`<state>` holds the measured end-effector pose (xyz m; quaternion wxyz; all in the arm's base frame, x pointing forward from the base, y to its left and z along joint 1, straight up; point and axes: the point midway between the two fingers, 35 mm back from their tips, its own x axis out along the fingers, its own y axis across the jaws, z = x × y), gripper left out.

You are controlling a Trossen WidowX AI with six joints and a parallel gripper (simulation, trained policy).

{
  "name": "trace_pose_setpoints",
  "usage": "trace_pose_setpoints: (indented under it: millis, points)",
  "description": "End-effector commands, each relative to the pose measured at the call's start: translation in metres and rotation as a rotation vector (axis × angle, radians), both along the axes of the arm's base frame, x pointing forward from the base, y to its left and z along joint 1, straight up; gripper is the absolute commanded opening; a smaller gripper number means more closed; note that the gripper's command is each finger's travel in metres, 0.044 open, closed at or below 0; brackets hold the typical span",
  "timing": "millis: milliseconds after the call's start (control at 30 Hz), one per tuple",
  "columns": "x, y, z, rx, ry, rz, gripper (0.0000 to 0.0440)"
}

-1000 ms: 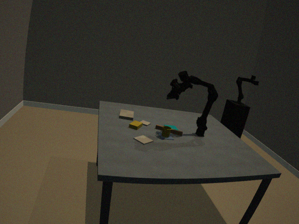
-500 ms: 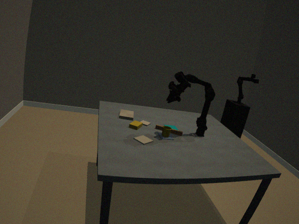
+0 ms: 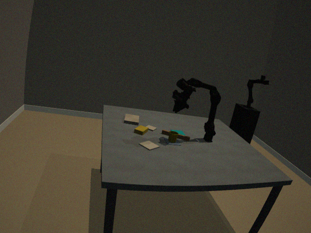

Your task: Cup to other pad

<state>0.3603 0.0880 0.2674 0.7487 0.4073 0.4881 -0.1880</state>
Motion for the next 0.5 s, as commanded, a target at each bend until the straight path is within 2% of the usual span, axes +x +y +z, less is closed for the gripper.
trace_pose_setpoints:
  millis: [0,467]
  points:
    - [-0.002,-0.001,-0.014,-0.015,0.068,-0.019,0.0152]
    - [-0.014,-0.005,-0.060,-0.091,0.296,-0.050,0.0168]
